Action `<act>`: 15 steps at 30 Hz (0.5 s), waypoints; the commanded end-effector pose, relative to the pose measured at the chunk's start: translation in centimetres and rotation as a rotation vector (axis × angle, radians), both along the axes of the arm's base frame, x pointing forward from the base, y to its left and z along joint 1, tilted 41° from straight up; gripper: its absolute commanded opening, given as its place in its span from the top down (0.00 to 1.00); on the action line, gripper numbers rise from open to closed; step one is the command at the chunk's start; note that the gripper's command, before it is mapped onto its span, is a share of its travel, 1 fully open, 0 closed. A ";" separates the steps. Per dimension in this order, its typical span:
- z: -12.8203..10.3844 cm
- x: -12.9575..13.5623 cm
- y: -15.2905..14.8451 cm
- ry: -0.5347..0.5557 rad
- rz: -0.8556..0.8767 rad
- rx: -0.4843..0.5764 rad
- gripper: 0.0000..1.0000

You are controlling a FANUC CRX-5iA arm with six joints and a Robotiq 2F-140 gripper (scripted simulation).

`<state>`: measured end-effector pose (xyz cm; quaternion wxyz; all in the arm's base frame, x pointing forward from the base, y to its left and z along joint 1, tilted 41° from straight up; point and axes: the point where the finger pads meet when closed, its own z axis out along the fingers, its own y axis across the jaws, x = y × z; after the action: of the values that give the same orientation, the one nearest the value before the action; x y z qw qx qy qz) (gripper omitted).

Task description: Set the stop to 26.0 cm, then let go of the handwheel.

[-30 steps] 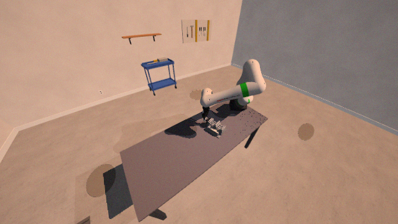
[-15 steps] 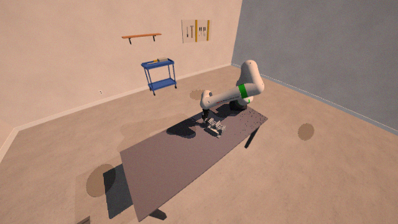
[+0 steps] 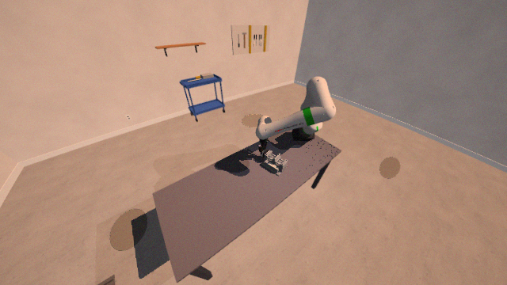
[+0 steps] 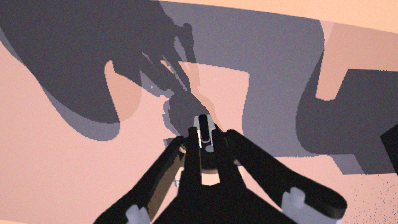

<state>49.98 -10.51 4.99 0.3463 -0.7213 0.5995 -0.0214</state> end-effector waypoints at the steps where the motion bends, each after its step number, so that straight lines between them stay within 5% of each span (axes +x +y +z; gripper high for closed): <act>1: -0.4 -0.5 0.0 0.000 0.000 0.000 0.96; 15: -0.8 -2.9 -0.6 0.000 0.000 0.000 0.96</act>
<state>47.55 -10.90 4.10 0.3463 -0.7213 0.5995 -0.0213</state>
